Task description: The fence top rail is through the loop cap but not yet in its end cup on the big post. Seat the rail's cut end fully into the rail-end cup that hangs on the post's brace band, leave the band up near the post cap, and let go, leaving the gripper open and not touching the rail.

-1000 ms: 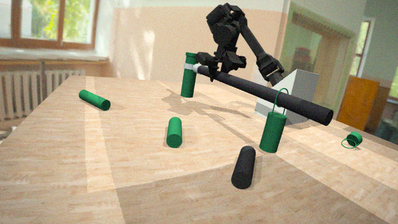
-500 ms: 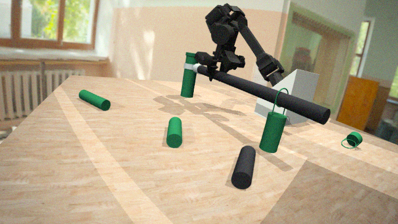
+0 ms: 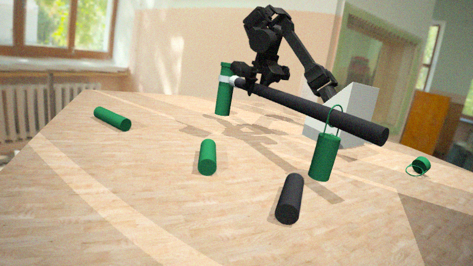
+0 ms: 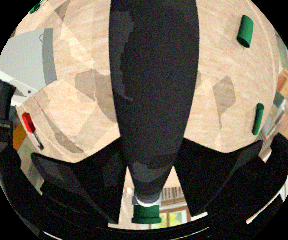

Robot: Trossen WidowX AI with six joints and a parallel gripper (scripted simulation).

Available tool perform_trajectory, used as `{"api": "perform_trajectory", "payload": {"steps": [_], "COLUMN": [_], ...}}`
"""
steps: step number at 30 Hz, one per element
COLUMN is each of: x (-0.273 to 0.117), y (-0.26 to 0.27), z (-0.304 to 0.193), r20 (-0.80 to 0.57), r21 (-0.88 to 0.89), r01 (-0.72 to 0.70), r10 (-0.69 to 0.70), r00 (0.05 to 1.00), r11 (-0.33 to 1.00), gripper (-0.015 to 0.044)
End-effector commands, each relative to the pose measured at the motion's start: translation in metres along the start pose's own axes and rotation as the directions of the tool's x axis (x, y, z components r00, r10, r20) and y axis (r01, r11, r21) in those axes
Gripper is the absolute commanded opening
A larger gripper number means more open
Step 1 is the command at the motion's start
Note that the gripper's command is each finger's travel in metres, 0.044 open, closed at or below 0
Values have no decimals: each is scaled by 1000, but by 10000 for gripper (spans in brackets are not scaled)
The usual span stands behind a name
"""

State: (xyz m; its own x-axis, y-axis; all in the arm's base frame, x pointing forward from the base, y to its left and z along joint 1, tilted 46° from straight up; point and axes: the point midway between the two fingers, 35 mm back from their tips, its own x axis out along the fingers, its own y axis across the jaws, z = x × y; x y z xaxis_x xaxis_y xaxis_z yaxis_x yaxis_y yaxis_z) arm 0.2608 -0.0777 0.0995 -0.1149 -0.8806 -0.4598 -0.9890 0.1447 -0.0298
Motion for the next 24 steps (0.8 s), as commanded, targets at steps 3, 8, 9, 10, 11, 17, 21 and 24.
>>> {"api": "perform_trajectory", "payload": {"steps": [3,8,9,10,11,17,21,24], "x": [-1,0,0,0,0,1,3,3], "y": [-1,-1,-1,-1,-1,0,1,1], "z": [-7,-9,-9,-10,-10,-13,-8,-8], "r20": [-4,-4,-4,-4,-4,-4,0,0], "r21": [11,11,11,11,11,11,3,3], "r01": [14,14,14,14,14,14,1,1], "r10": [-14,-14,-14,-14,-14,-14,-1,-1], "r00": [1000,1000,1000,1000,1000,1000,1000,1000], "r11": [1000,1000,1000,1000,1000,1000,1000,1000], "gripper": [0,0,0,0,0,0,0,0]}}
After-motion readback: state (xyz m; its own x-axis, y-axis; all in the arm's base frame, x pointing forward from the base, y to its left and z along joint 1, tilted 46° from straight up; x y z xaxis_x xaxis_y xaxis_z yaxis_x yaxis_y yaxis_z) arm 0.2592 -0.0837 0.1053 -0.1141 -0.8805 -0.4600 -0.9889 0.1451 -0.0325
